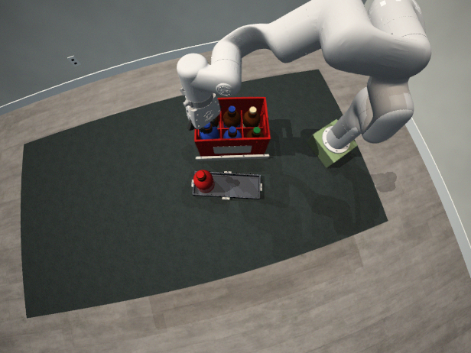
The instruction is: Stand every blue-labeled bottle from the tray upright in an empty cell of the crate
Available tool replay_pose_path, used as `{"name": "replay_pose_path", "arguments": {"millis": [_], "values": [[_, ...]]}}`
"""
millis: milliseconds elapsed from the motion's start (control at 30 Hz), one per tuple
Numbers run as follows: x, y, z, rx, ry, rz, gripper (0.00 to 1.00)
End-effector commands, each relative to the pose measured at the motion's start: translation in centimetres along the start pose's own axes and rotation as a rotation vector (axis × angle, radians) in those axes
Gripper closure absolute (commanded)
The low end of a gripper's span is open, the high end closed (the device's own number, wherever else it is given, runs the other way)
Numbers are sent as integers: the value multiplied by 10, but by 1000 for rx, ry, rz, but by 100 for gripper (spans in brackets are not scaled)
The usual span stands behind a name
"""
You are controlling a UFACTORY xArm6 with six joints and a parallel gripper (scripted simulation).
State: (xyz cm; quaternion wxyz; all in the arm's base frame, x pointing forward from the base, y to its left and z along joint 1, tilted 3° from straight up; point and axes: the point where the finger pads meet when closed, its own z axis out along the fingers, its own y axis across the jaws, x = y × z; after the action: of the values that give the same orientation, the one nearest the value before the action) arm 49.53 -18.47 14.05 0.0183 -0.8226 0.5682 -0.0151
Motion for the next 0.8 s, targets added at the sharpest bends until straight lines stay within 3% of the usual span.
{"name": "replay_pose_path", "arguments": {"millis": [0,767], "values": [[1,-1,3,5,4,0,100],[1,-2,22,5,4,0,100]]}}
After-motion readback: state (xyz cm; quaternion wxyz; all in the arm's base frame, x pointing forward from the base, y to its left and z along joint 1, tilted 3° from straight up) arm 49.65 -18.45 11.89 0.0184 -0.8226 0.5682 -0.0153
